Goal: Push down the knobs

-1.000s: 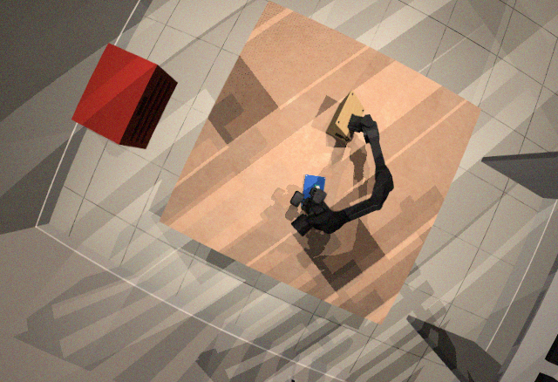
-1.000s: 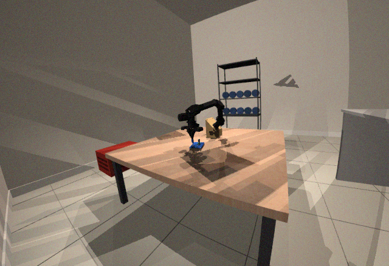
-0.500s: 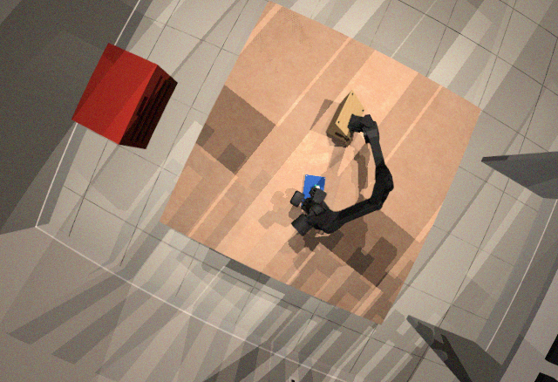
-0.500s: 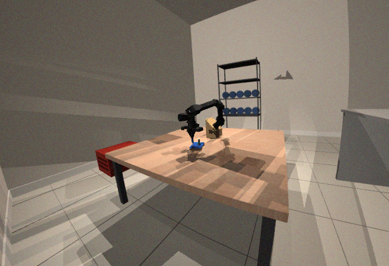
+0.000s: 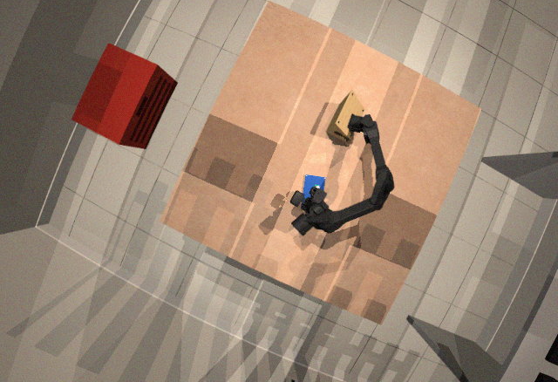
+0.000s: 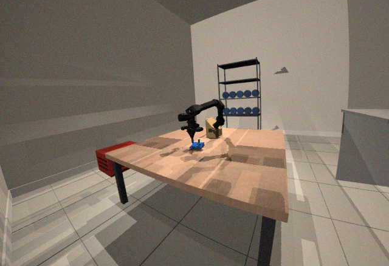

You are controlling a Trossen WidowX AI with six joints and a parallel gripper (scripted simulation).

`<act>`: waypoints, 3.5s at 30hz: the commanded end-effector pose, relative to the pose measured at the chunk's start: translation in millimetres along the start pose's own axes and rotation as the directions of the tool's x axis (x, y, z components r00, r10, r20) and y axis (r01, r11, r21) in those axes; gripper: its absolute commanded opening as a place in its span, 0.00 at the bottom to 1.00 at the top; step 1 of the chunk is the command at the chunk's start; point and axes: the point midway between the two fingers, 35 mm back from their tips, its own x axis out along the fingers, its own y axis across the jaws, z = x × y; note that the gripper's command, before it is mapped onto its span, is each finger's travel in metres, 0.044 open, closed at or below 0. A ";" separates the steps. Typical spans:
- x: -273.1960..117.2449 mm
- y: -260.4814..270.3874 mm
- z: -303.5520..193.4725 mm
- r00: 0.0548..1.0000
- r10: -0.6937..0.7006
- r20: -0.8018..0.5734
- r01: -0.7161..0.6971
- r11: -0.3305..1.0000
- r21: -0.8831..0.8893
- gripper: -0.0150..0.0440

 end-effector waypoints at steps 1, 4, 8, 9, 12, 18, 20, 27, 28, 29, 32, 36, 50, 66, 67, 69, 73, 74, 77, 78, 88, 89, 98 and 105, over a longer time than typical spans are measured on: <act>8.8 -2.1 0.0 1.000 -0.004 0.005 0.004 1.000 -0.006 0.25; 11.5 -2.2 0.1 1.000 -0.004 0.005 0.004 1.000 -0.006 0.25; 11.7 -2.2 0.1 1.000 -0.004 0.005 0.004 1.000 -0.006 0.25; 11.7 -2.2 0.1 1.000 -0.004 0.005 0.004 1.000 -0.006 0.25; 12.5 -2.2 0.1 1.000 -0.004 0.005 0.004 1.000 -0.006 0.25; 18.3 -2.3 0.1 1.000 -0.005 0.005 0.005 1.000 -0.006 0.25; 19.1 -2.3 0.1 1.000 -0.005 0.005 0.005 1.000 -0.006 0.25; 19.8 -2.3 0.1 1.000 -0.005 0.005 0.005 1.000 -0.006 0.25; 20.5 -2.3 0.1 1.000 -0.005 0.005 0.005 1.000 -0.006 0.25; 21.4 -2.3 0.1 1.000 -0.005 0.005 0.005 1.000 -0.006 0.25; 24.4 -2.3 0.1 1.000 -0.005 0.005 0.005 1.000 -0.006 0.25; 25.3 -2.4 0.1 1.000 -0.005 0.005 0.005 1.000 -0.006 0.25; 29.4 -2.4 0.1 1.000 -0.005 0.005 0.005 1.000 -0.006 0.25; 32.2 -2.4 0.1 1.000 -0.005 0.005 0.005 1.000 -0.006 0.25; 32.2 -2.4 0.1 1.000 -0.005 0.005 0.005 1.000 -0.006 0.25; 32.2 -2.4 0.1 1.000 -0.005 0.005 0.005 1.000 -0.006 0.25; 33.0 -2.5 0.1 1.000 -0.005 0.005 0.005 1.000 -0.006 0.25; 33.0 -2.5 0.1 1.000 -0.005 0.005 0.005 1.000 -0.006 0.25; 33.0 -2.5 0.1 1.000 -0.005 0.005 0.005 1.000 -0.006 0.25; 33.0 -2.5 0.1 1.000 -0.005 0.005 0.005 1.000 -0.006 0.25; 33.7 -2.5 0.1 1.000 -0.005 0.005 0.006 1.000 -0.006 0.25; 33.7 -2.5 0.1 1.000 -0.005 0.005 0.006 1.000 -0.006 0.25; 33.7 -2.5 0.1 1.000 -0.005 0.005 0.006 1.000 -0.006 0.25; 34.5 -2.5 0.1 1.000 -0.006 0.005 0.006 1.000 -0.006 0.25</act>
